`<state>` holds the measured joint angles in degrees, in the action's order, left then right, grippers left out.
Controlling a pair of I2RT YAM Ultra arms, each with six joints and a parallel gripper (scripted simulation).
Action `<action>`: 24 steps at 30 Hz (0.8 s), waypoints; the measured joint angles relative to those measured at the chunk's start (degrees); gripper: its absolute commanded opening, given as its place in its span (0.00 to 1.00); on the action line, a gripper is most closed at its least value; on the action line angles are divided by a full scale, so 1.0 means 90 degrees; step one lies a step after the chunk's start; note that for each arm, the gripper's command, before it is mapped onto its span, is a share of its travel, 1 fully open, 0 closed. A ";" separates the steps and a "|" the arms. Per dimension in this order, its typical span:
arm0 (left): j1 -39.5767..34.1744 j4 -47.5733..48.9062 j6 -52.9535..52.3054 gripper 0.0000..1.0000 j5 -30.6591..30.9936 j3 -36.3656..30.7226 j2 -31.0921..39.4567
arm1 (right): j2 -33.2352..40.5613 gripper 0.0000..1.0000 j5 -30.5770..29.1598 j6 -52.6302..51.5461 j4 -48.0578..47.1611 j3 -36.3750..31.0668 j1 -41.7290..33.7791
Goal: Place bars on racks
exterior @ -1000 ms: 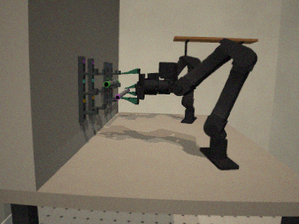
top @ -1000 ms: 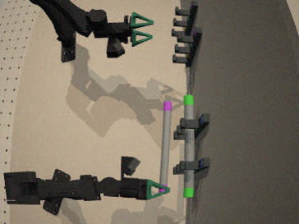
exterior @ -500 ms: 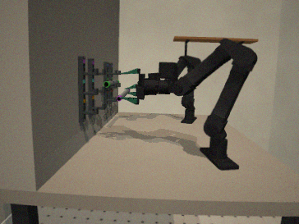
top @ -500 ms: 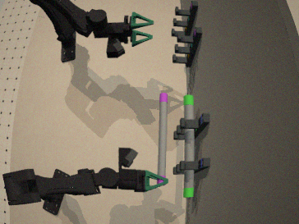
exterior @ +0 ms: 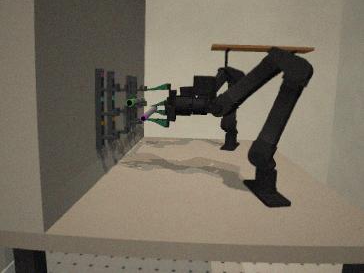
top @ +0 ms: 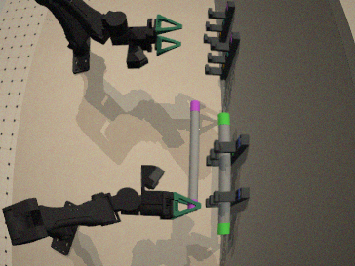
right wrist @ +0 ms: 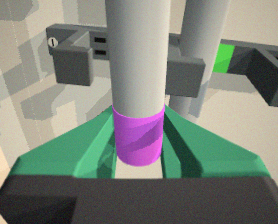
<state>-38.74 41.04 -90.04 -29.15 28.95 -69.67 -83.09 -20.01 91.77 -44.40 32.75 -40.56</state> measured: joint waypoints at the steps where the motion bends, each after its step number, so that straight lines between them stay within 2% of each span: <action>1: 0.0000 0.0000 0.0000 1.00 0.0000 0.0000 0.0000 | 0.0000 0.00 -0.0041 0.0000 0.0032 0.0032 -0.0041; 24: 0.0000 0.0000 0.0000 1.00 0.0000 0.0000 0.0000 | -0.0119 0.00 -0.0838 0.0000 0.0379 0.0566 -0.0804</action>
<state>-38.74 41.04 -90.04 -29.15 28.95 -69.67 -84.16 -27.55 91.77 -40.99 37.85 -47.79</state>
